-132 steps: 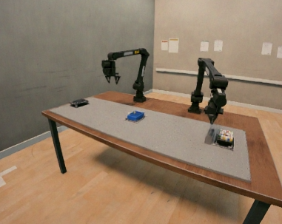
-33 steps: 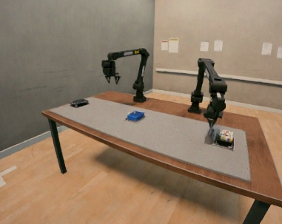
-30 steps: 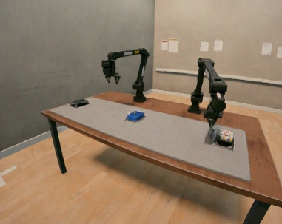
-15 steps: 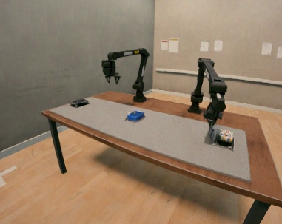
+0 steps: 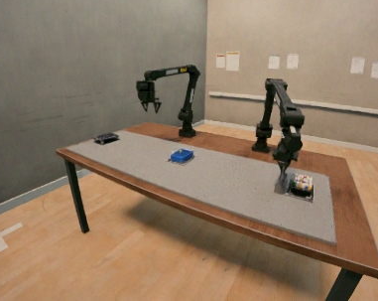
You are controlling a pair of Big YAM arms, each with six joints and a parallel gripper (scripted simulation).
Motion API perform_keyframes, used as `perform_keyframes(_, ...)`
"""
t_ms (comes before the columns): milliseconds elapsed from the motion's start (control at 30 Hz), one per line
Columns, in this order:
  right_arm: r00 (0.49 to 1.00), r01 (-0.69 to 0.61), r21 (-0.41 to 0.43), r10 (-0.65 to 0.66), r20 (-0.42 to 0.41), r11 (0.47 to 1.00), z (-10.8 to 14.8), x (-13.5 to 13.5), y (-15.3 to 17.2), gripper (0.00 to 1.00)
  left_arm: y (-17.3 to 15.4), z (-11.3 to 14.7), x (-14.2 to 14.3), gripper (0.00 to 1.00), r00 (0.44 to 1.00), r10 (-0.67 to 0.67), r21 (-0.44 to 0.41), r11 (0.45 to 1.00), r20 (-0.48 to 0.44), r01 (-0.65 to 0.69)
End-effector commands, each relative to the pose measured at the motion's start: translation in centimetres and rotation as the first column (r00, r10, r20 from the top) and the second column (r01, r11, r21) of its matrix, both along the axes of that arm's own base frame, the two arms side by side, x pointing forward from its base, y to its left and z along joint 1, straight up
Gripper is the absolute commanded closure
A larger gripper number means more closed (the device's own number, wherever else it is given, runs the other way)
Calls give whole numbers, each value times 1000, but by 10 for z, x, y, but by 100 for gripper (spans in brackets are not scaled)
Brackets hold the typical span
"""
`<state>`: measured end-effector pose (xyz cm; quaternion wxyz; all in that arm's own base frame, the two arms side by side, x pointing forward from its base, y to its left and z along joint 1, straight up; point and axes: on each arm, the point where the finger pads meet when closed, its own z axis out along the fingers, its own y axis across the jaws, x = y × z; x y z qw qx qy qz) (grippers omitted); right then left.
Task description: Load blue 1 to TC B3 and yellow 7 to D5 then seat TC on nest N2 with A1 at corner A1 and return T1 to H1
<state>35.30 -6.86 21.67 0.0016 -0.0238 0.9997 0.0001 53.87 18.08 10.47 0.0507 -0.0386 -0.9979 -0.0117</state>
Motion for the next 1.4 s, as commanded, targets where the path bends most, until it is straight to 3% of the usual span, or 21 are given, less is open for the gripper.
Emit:
perform_keyframes(0,999,13,-7,-13,32,1000,12,8,-1,0,1,-14,-1,93,1000,-4,-2,1000,-12,4)
perform_keyframes(367,999,13,-7,-13,32,1000,12,8,-1,0,1,-16,-1,93,1000,-4,-2,1000,-11,4)
perform_keyframes(400,999,13,-7,-13,32,1000,12,8,-1,0,0,8,-4,93,1000,-4,2,1000,0,4)
perform_keyframes(433,999,13,-7,-13,32,1000,12,8,-1,0,3,11,7,93,1000,-1,9,1000,27,1)
perform_keyframes(767,999,13,-7,-13,32,1000,12,8,-1,0,3,11,8,93,1000,-1,9,1000,27,1)
perform_keyframes(800,999,13,-7,-13,32,1000,12,8,-1,0,0,8,-3,91,1000,-4,2,1000,2,4)
perform_keyframes(1367,999,13,-7,-13,32,1000,12,8,-1,0,3,11,8,76,1000,-1,9,1000,27,1)
